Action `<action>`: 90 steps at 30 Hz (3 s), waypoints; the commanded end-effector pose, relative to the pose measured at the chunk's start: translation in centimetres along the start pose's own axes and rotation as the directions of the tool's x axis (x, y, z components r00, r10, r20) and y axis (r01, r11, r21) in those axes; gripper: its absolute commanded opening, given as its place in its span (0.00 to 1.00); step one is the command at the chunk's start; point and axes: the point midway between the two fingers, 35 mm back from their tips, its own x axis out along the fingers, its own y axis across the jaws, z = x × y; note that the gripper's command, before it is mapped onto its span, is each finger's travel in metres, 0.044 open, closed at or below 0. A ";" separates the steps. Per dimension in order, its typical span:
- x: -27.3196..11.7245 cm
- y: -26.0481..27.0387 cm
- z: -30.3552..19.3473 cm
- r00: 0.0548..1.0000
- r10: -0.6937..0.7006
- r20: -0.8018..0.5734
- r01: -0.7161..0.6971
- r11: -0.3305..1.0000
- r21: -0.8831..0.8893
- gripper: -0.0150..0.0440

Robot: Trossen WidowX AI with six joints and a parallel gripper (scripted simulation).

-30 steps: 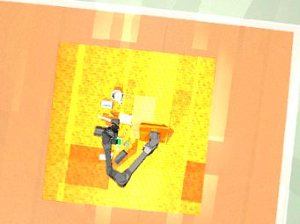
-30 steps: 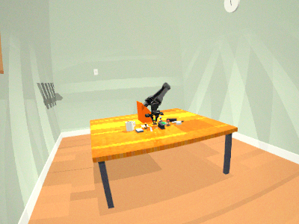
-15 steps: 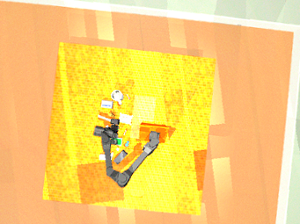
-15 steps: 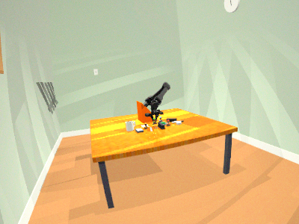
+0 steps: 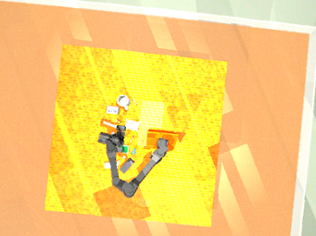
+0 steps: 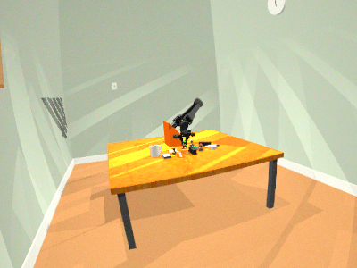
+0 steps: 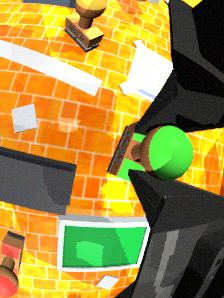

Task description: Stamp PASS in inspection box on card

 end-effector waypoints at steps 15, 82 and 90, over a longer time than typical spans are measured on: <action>-0.9 -0.1 0.0 1.000 -0.008 -0.001 0.008 1.000 -0.004 0.25; -4.1 0.0 -0.2 1.000 -0.012 -0.001 0.012 1.000 -0.004 0.25; -4.4 2.1 0.2 1.000 -0.014 -0.001 0.014 1.000 -0.003 0.25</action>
